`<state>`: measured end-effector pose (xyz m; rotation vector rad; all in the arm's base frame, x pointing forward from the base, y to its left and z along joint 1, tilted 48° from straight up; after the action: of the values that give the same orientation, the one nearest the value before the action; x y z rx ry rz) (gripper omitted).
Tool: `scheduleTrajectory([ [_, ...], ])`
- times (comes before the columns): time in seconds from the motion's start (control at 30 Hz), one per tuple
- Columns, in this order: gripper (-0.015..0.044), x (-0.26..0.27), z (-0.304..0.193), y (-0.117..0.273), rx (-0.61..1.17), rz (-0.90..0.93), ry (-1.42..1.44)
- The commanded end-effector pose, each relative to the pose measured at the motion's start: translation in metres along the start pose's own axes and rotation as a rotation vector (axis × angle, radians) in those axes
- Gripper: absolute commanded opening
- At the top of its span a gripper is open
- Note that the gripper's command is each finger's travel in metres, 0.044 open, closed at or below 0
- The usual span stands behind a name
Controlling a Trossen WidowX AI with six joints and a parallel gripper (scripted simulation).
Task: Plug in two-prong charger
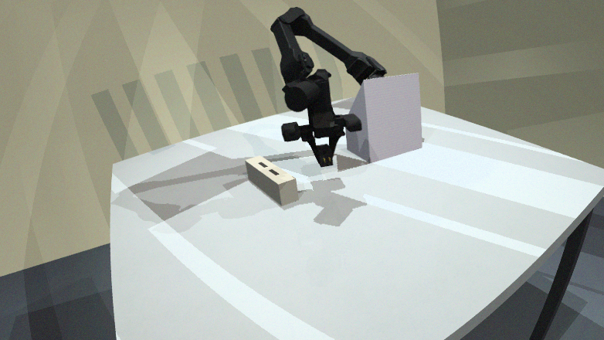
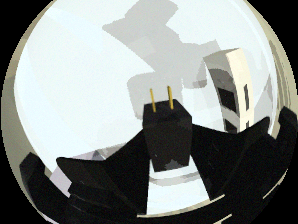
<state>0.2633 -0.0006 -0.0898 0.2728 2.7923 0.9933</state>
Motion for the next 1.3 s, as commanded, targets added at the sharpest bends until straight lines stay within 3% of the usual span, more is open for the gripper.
scheduleTrajectory([
  [0.0, 0.0000, -0.001, -0.007, -0.005, 0.001, 0.009, -0.079],
  [1.27, 0.0000, -0.025, -0.079, -0.042, -0.001, 0.061, -0.993],
])
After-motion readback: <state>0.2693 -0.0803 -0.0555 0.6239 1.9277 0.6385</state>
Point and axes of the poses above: the point midway between the two fingers, 35 mm back from their tips, its own y axis back along the fingers, its own x axis across the jaws, z = x × y, the point moved 4 cm from there along y, back along the fingers, and after that the axes turned 8 degrees about y, right-handed, at the moved point
